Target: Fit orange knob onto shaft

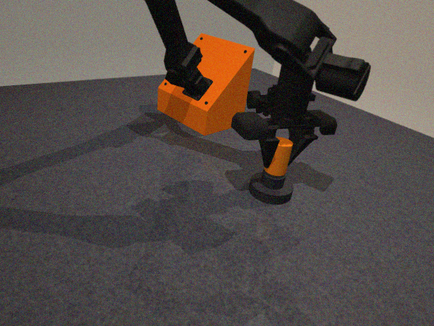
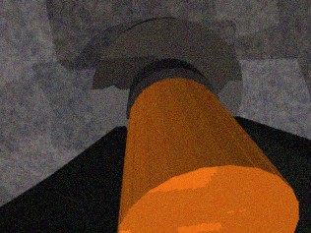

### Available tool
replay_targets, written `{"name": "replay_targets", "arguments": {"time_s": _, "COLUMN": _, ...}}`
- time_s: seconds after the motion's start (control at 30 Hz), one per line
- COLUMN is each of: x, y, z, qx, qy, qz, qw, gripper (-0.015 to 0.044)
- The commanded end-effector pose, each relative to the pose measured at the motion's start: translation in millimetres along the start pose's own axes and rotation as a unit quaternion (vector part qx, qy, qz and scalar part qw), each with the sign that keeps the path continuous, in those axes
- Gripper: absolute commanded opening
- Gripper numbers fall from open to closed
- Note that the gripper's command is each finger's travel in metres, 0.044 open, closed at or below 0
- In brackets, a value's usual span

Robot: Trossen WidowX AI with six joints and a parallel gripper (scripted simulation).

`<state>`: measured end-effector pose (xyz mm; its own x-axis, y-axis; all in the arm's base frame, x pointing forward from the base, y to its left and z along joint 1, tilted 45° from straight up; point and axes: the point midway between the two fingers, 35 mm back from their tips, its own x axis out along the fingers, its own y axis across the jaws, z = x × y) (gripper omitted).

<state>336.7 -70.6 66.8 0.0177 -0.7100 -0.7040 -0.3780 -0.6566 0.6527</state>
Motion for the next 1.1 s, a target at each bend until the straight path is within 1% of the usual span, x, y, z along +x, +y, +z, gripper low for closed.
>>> {"name": "replay_targets", "arguments": {"time_s": 0.0, "x": 3.8, "y": -2.1, "z": 2.1, "qx": 0.016, "qy": -0.003, "qz": -0.003, "qw": 1.0, "gripper": 0.0}}
{"name": "replay_targets", "arguments": {"time_s": 0.7, "x": 0.5, "y": -2.3, "z": 3.2, "qx": -0.047, "qy": -0.003, "qz": -0.004, "qw": 0.999, "gripper": 0.0}}
{"name": "replay_targets", "arguments": {"time_s": 1.07, "x": 0.7, "y": -2.3, "z": 2.4, "qx": -0.017, "qy": -0.003, "qz": -0.004, "qw": 1.0, "gripper": 0.0}}
